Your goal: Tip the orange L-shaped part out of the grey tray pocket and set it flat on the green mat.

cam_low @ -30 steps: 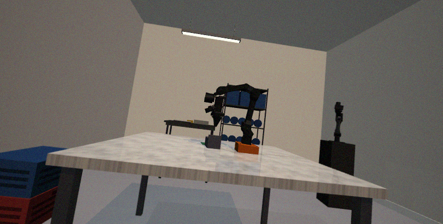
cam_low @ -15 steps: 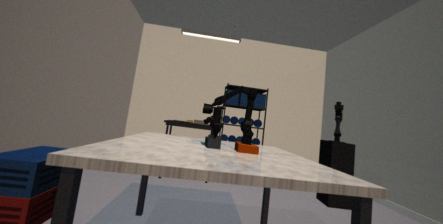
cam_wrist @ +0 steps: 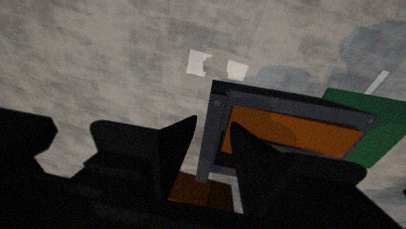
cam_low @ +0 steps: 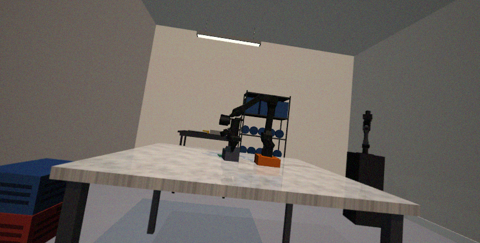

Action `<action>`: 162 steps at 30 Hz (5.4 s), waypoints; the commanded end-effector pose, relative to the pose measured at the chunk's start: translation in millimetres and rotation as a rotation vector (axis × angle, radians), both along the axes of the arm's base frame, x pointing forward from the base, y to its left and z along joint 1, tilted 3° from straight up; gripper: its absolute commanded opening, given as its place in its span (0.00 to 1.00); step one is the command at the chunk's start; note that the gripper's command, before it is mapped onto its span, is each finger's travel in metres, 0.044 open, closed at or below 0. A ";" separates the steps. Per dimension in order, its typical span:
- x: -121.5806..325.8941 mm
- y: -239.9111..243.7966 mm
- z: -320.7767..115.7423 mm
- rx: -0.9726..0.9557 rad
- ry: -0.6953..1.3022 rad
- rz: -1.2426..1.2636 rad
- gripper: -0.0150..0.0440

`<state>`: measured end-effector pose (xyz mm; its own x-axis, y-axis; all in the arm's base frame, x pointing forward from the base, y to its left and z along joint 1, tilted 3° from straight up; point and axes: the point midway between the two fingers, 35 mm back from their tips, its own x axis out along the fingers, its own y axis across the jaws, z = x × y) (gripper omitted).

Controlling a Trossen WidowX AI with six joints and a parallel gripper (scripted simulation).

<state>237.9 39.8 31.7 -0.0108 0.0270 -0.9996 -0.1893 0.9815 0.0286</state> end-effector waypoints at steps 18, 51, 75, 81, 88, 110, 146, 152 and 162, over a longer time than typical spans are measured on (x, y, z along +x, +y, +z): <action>-4.1 -1.0 -23.0 -0.008 0.018 -0.005 0.56; 1.6 5.3 34.6 -0.007 0.018 -0.005 0.56; 2.4 -1.5 85.8 -0.003 0.007 -0.010 0.56; 2.4 -1.5 85.8 -0.003 0.007 -0.010 0.56; 4.7 -6.3 85.9 -0.006 0.010 -0.123 0.69; 23.8 -74.6 85.8 -0.041 0.043 -1.576 0.73; 22.8 -73.8 18.5 -0.041 0.043 -1.576 0.73; 21.8 -73.6 8.9 -0.041 0.043 -1.576 0.73; 23.1 -73.4 10.3 -0.030 0.035 -1.571 0.64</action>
